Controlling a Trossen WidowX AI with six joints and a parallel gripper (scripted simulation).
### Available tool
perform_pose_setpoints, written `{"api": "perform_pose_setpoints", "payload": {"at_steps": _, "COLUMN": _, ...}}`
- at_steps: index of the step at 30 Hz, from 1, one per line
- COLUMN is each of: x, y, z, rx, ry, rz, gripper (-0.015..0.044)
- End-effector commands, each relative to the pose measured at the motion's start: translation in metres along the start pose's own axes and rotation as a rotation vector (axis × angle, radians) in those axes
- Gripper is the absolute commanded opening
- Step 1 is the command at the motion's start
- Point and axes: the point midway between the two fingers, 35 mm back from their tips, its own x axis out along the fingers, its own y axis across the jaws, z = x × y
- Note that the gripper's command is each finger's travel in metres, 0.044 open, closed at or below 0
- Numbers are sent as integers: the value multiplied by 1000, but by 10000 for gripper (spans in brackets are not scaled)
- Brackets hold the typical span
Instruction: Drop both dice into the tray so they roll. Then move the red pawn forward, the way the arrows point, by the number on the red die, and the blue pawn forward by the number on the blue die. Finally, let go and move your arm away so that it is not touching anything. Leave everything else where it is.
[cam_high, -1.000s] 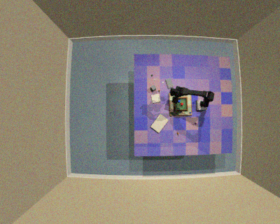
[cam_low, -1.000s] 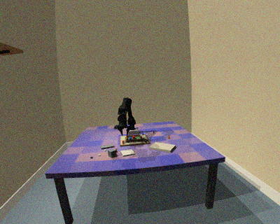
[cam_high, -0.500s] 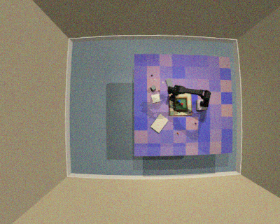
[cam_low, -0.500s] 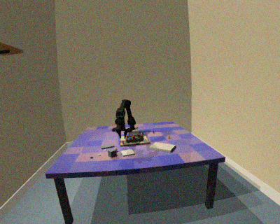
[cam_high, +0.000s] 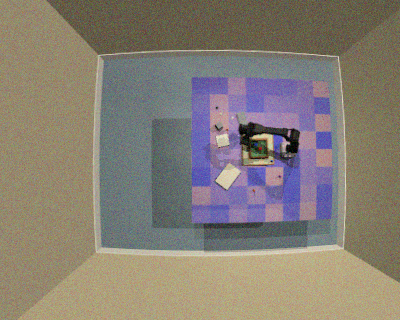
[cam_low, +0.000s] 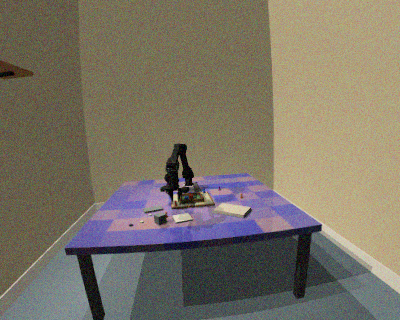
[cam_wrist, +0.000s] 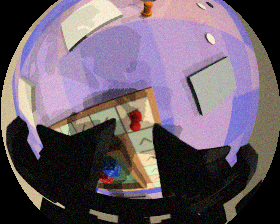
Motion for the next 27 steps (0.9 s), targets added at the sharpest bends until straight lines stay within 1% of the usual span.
{"api": "perform_pose_setpoints", "payload": {"at_steps": 1, "x": 7, "y": 0, "z": -1, "rx": 3, "ry": 4, "rz": -2, "gripper": 200}}
{"api": "perform_pose_setpoints", "payload": {"at_steps": 11, "x": 21, "y": -1, "z": -2, "rx": 3, "ry": 4, "rz": -2, "gripper": 200}}
{"api": "perform_pose_setpoints", "payload": {"at_steps": 16, "x": 21, "y": -1, "z": -2, "rx": 3, "ry": 4, "rz": -2, "gripper": 69}}
{"api": "perform_pose_setpoints", "payload": {"at_steps": 26, "x": 21, "y": -1, "z": -2, "rx": 3, "ry": 4, "rz": -2, "gripper": 0}}
{"api": "perform_pose_setpoints", "payload": {"at_steps": 27, "x": 20, "y": -1, "z": -2, "rx": 3, "ry": 4, "rz": -2, "gripper": 0}}
